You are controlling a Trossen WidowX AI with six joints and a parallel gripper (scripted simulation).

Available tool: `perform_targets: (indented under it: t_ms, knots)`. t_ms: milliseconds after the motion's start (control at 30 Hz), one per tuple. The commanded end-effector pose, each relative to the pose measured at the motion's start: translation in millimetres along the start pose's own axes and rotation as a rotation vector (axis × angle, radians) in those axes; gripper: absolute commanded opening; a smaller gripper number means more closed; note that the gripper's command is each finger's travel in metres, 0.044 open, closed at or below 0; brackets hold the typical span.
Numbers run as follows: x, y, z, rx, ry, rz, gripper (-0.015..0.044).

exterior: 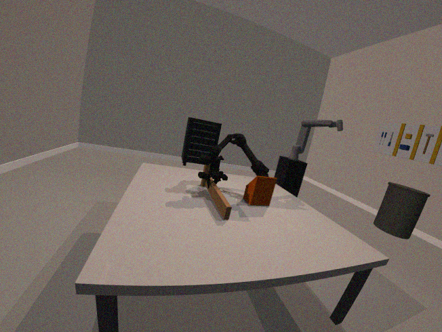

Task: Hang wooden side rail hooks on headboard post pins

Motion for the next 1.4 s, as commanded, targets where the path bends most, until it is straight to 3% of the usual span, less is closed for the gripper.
perform_targets:
  t_ms: [0,1367]
  knots:
    - [1.2,-4.9,-1.4,-0.010,-0.001,-0.007,0.0000]
    - [-1.8,-3.3,-3.9,-0.011,-0.001,-0.006,0.0000]
Point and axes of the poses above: the point midway between the two fingers, 35 mm back from their tips, its own y axis out along the fingers, its own z axis across the jaws, x = y × z, the point moved 4 cm from there along -y, back along the fingers, and after that the axes turned 11 degrees about y, right-handed, at the moved point
